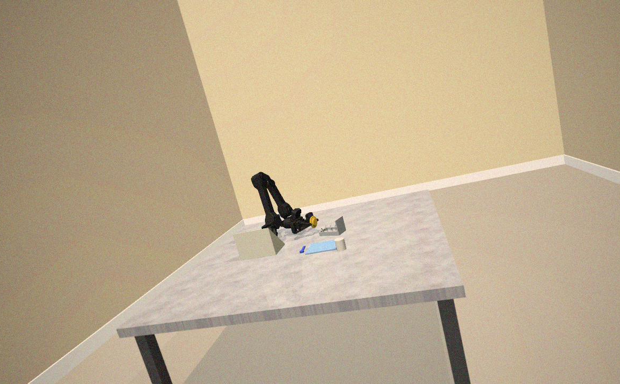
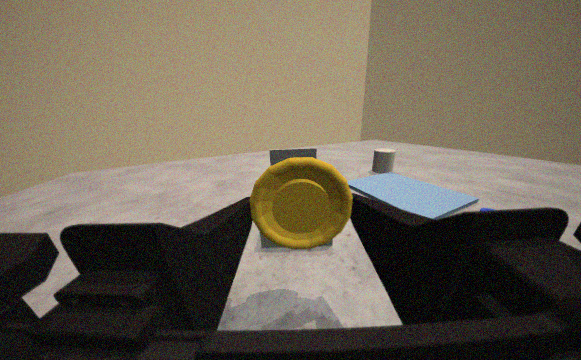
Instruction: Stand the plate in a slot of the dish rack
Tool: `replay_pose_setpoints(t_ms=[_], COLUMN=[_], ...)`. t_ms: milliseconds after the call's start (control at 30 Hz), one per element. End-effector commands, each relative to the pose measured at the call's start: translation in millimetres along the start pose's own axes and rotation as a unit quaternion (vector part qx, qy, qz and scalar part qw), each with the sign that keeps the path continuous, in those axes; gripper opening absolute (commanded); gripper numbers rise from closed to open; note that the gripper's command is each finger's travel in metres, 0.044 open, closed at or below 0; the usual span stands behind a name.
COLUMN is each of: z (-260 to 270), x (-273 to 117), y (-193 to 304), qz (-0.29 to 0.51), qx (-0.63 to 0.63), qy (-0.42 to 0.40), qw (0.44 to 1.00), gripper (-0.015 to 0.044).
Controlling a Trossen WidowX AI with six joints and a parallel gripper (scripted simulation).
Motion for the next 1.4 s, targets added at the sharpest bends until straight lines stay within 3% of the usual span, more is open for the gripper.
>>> replay_pose_setpoints(t_ms=[0,1367], z=[-1,4], x=[4,58], y=[0,2], qz=[-0.001,-0.005], qx=[-0.002,0.009], qy=[0.001,0.0], qw=[1.0,1.0], gripper=[0.0,0.0])
Point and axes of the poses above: the point midway between the two fingers, 35 mm back from their tips, its own x axis out along the fingers, its own z axis across the jaws, y = z × x, the point moved 10 cm from there along -x, back along the fingers, and after that the axes turned 11 degrees about x, right-handed, at the moved point
